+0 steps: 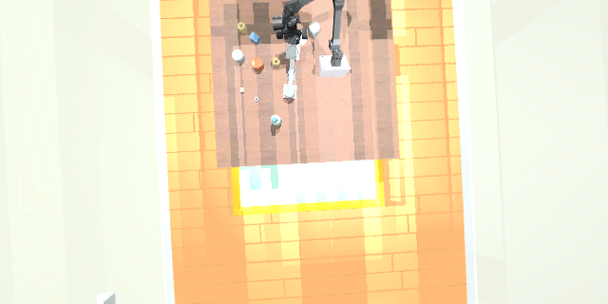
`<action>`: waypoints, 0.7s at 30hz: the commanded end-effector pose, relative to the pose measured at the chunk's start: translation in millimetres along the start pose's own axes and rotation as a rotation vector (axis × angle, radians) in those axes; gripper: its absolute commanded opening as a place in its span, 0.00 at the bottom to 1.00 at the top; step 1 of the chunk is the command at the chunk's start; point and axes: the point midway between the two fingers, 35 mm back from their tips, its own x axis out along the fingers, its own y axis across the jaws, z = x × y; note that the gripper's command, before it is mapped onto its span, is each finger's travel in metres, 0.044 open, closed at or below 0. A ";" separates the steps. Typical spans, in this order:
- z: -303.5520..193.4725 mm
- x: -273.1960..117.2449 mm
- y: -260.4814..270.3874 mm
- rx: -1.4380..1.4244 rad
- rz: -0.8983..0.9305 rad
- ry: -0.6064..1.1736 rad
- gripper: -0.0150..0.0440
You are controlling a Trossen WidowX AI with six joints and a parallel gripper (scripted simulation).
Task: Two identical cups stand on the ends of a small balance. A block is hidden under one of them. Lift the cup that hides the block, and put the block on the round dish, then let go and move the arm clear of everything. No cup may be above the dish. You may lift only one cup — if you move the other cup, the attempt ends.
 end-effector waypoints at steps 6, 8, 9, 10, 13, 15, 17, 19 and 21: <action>-30.5 23.5 11.6 -0.006 -0.001 -0.007 0.25; -37.7 28.2 14.6 -0.006 -0.002 -0.004 0.25; -41.3 30.6 16.2 -0.005 -0.003 -0.003 0.25; -44.9 32.9 17.8 -0.005 -0.003 -0.001 0.25; -55.5 39.5 23.1 -0.003 -0.005 0.006 0.25; -62.2 43.5 26.8 -0.001 -0.006 0.012 0.25; -68.8 47.4 30.7 0.000 -0.006 0.018 0.25; -75.2 51.2 34.8 -0.002 -0.005 0.025 0.25; -81.6 54.8 39.2 -0.004 -0.004 0.032 0.25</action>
